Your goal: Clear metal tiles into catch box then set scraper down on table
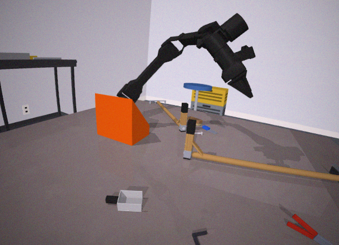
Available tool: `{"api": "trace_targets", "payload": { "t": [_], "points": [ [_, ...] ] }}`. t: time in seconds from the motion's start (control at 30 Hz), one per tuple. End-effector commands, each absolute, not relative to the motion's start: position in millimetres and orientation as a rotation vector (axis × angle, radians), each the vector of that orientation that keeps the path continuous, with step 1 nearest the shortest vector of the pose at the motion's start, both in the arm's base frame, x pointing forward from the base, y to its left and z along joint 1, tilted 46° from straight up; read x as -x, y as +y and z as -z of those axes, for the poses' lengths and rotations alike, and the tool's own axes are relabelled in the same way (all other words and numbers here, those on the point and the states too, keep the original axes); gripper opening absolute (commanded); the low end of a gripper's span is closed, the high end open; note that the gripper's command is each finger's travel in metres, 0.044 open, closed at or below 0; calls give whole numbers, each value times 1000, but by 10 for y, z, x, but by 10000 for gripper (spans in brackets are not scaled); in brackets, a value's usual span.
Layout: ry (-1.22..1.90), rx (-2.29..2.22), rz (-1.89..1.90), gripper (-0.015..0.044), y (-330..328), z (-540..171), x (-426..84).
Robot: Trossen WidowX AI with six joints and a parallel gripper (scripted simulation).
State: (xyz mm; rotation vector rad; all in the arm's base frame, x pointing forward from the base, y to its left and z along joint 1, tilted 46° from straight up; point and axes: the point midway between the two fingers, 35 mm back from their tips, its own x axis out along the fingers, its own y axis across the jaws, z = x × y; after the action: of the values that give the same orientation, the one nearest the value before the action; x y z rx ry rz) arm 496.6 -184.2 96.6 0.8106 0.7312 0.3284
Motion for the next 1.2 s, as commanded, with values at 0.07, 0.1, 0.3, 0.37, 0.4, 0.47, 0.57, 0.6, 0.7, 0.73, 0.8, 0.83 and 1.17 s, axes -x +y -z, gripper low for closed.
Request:
{"api": "trace_targets", "payload": {
  "t": [0.07, 0.1, 0.3, 0.37, 0.4, 0.47, 0.57, 0.6, 0.7, 0.73, 0.8, 0.83, 1.17],
  "points": [
    [683, -826, -303, 440, -1977, -1111, -4826],
    [675, -828, -298, 440, -2003, -1130, -4799],
    [627, -842, -268, 440, -2148, -1238, -4631],
    [611, -847, -258, 440, -2193, -1273, -4572],
    [603, -849, -253, 440, -2215, -1290, -4543],
    [587, -852, -243, 440, -2256, -1323, -4483],
    [563, -858, -228, 440, -2316, -1372, -4391],
    [556, -859, -224, 440, -2334, -1388, -4360],
    [532, -864, -209, 440, -2388, -1435, -4266],
    [524, -866, -204, 440, -2405, -1450, -4235],
    [509, -868, -195, 440, -2437, -1479, -4171],
    [501, -870, -190, 440, -2452, -1494, -4138],
    [426, -879, -143, 440, -2577, -1627, -3810]
  ]
}}
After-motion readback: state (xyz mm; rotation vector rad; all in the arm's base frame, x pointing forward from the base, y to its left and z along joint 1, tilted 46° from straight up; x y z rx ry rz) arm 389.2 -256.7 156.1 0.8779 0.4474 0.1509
